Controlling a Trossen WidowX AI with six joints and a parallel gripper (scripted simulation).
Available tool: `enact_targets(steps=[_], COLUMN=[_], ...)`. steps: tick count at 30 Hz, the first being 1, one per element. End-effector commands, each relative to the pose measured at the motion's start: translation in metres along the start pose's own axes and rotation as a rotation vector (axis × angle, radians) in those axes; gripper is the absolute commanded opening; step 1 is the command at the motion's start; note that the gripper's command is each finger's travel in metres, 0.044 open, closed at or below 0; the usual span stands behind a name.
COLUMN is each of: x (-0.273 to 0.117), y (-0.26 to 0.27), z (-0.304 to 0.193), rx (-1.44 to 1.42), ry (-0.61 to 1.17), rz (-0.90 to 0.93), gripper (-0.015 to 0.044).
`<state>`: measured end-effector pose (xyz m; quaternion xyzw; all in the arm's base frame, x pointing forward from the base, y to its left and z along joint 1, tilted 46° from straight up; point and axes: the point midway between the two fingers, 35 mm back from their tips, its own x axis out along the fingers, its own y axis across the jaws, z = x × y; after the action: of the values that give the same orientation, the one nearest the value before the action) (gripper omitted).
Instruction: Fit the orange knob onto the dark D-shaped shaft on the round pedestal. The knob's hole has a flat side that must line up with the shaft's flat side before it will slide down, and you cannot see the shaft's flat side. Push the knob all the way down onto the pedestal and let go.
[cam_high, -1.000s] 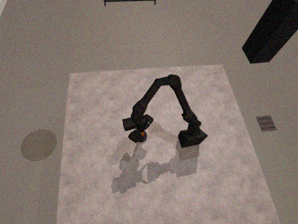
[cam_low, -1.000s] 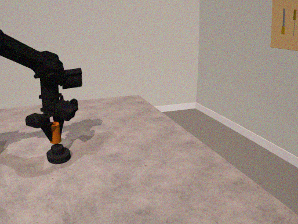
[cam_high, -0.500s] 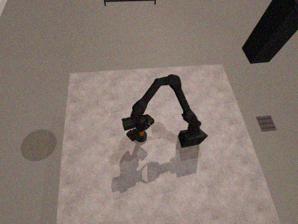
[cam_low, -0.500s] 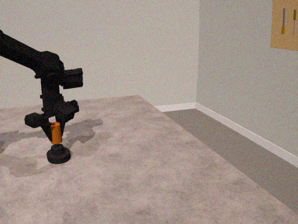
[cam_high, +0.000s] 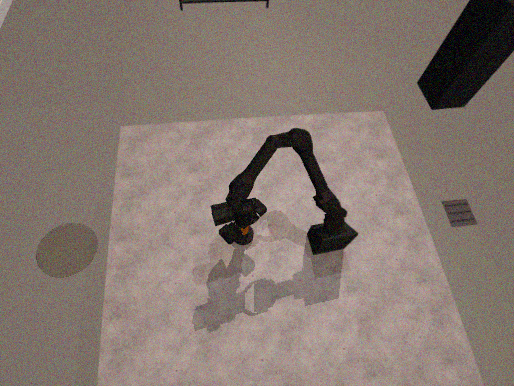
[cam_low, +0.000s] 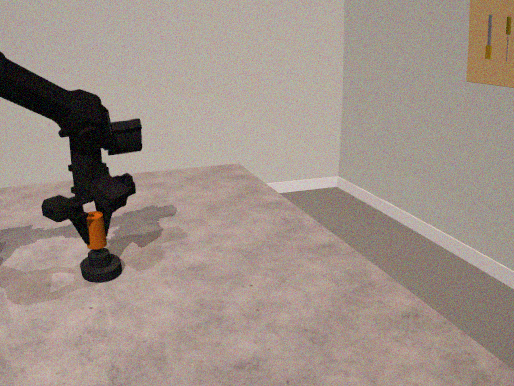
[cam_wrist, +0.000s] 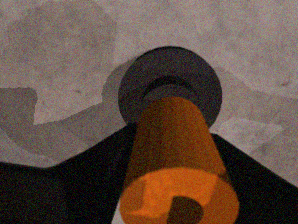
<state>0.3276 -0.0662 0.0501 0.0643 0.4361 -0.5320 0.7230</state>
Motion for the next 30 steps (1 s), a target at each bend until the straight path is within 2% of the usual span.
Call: enact_targets(steps=[1,30], x=[0.0003,0.0023], y=[-0.0001,0.0001], z=[0.0004,0.0001], rx=[-0.002,0.004], ry=[-0.001,-0.001], rz=[0.001,0.001], gripper=[0.0,0.0])
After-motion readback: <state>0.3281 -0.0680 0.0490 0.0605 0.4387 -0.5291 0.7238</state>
